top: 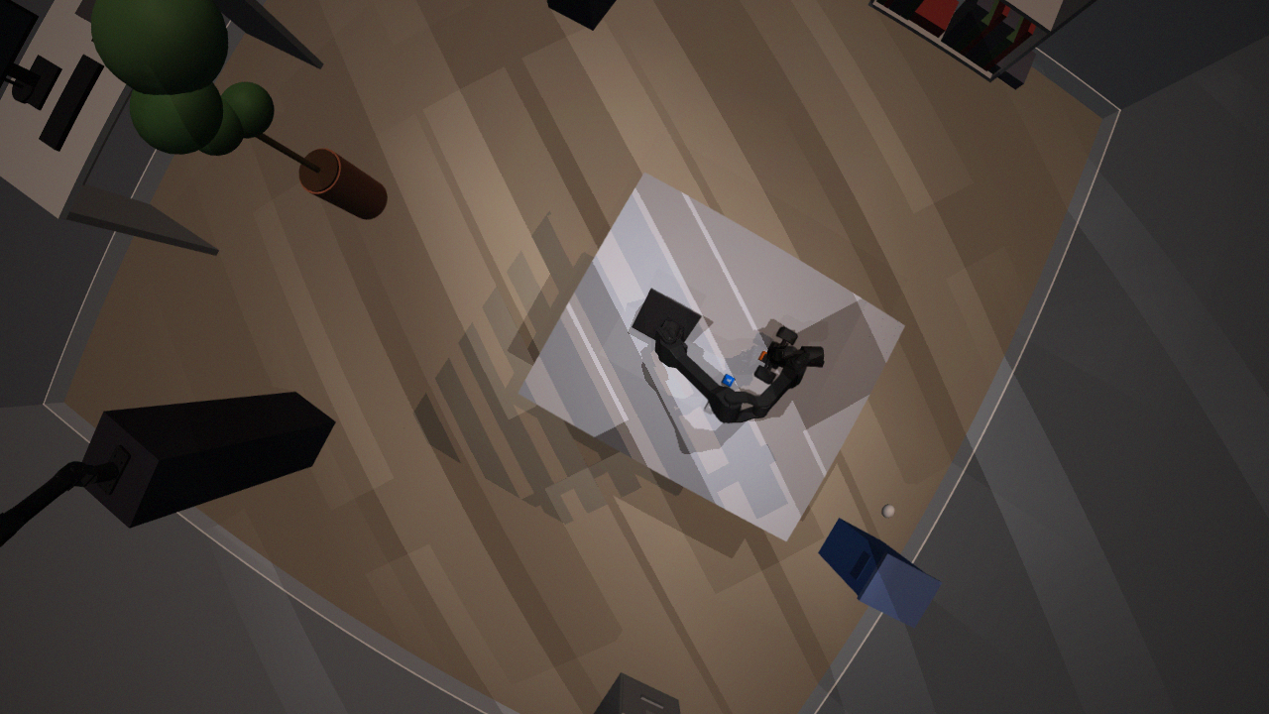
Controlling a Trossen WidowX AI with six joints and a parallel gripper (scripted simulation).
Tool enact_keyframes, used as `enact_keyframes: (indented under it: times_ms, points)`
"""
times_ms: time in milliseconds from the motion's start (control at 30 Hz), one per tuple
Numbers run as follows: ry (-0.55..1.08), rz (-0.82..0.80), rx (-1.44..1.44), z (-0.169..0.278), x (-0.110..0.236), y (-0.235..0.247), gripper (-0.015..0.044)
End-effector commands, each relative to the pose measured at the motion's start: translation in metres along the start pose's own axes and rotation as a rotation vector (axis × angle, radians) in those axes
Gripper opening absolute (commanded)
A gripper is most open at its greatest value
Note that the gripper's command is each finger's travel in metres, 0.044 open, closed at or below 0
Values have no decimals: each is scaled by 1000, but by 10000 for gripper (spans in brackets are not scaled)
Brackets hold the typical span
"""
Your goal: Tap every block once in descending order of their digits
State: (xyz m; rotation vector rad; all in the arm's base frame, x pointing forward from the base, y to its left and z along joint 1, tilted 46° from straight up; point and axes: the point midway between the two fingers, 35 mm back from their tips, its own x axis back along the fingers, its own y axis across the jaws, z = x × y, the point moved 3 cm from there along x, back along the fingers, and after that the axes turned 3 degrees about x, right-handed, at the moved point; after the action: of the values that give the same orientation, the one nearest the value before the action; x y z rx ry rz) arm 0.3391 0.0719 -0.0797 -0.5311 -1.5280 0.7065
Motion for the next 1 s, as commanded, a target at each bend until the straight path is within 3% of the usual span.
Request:
enact_keyframes:
  times_ms: [0,67,233,400,700,967]
  points:
    - [1,1,1,0,3,0,20]
    - [7,5,9,2,23,0,20]
    - [8,6,10,3,30,0,20]
    - [8,3,10,2,105,1,20]
    - [8,2,11,2,108,-2,20]
    - [6,-13,17,14,117,-116,20]
